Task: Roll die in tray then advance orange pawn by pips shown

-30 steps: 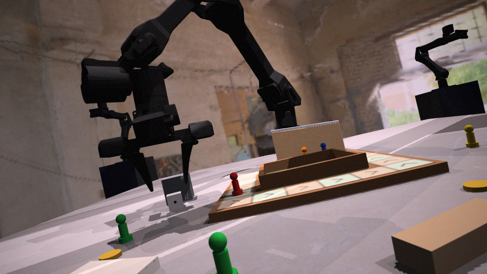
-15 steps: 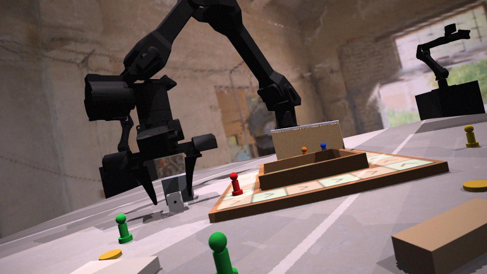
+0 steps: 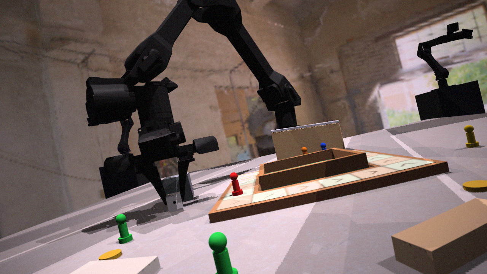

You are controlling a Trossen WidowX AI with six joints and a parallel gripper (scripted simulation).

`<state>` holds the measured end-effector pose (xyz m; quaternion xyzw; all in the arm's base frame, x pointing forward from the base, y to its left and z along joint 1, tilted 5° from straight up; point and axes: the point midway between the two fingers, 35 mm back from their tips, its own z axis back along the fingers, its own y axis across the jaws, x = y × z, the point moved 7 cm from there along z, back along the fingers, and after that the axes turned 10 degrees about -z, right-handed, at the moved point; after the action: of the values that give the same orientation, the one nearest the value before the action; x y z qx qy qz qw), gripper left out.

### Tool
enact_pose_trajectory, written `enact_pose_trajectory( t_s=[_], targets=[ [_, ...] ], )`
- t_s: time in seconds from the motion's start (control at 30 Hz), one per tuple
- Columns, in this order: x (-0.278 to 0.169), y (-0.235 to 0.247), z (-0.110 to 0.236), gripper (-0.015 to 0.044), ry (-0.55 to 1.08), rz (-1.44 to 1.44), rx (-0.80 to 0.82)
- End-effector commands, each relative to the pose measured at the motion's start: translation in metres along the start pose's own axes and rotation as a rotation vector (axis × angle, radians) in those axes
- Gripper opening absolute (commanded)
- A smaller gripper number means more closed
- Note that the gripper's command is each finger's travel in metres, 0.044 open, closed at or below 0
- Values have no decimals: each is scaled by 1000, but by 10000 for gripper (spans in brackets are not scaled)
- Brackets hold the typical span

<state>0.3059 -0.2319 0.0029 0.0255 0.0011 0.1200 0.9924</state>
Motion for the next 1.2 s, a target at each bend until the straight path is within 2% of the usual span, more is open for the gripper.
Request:
enact_pose_trajectory(
  t_s=[0.0,0.2,0.57,0.8,1.17],
  targets=[
    [0,1,0,12,-3,1,5],
    [2,-3,25,0,-4,-4,5],
    [-3,-3,120,0,-2,2,4],
    [-1,2,122,0,-2,-5,4],
    [29,69,114,0,-10,-124,-1]
  ],
)
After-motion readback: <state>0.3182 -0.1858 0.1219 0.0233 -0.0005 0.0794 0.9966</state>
